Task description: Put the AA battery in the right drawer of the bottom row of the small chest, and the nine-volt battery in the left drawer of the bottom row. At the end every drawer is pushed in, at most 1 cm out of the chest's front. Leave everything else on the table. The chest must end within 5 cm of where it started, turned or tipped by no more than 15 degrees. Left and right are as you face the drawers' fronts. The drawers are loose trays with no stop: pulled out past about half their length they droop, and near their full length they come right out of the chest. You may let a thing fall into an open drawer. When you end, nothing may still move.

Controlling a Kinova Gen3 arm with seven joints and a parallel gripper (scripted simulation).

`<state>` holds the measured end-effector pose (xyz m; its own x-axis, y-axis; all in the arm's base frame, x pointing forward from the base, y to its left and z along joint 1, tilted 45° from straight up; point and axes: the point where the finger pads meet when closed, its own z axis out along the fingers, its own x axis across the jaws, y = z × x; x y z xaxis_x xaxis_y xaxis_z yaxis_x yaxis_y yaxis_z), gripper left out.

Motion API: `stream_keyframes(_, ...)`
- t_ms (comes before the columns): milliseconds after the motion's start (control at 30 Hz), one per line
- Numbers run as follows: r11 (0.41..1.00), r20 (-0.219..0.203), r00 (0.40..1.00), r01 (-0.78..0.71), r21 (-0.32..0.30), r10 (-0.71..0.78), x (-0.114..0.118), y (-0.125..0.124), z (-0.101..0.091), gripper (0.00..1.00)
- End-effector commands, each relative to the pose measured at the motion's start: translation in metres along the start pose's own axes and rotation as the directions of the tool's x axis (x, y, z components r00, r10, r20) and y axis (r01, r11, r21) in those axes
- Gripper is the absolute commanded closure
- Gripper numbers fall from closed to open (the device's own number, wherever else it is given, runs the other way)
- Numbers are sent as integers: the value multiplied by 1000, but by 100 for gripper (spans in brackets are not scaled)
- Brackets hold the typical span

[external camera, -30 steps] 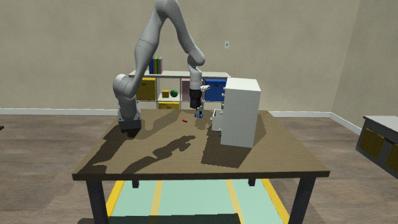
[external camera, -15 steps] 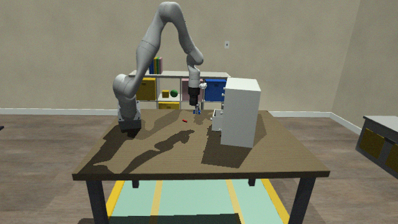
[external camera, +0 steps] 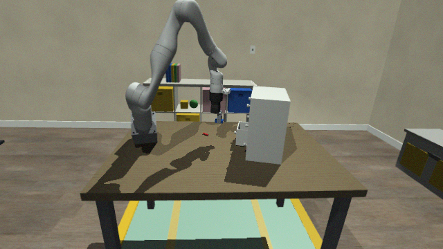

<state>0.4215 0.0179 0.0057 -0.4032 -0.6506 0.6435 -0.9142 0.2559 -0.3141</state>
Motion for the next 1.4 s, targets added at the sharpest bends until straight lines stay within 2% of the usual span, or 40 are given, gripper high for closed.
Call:
stream_keyframes(0,1000,13,1000,1,6,-2,-4,-1,-9,49)
stream_keyframes(400,1000,12,1000,1,28,-1,-4,-1,-9,49)
stream_keyframes(567,996,10,1000,0,86,-1,-4,-1,-8,49)
stream_keyframes(767,978,11,1000,-1,208,-1,-4,0,-7,49)
stream_keyframes(833,978,11,1000,-1,208,-1,-4,0,-7,49)
stream_keyframes(1067,916,13,1000,-4,400,-2,-4,2,-7,49)
stream_keyframes(1333,774,13,1000,-7,633,-2,-4,4,-6,49)
stream_keyframes(1367,774,13,1000,-7,633,-2,-4,4,-6,49)
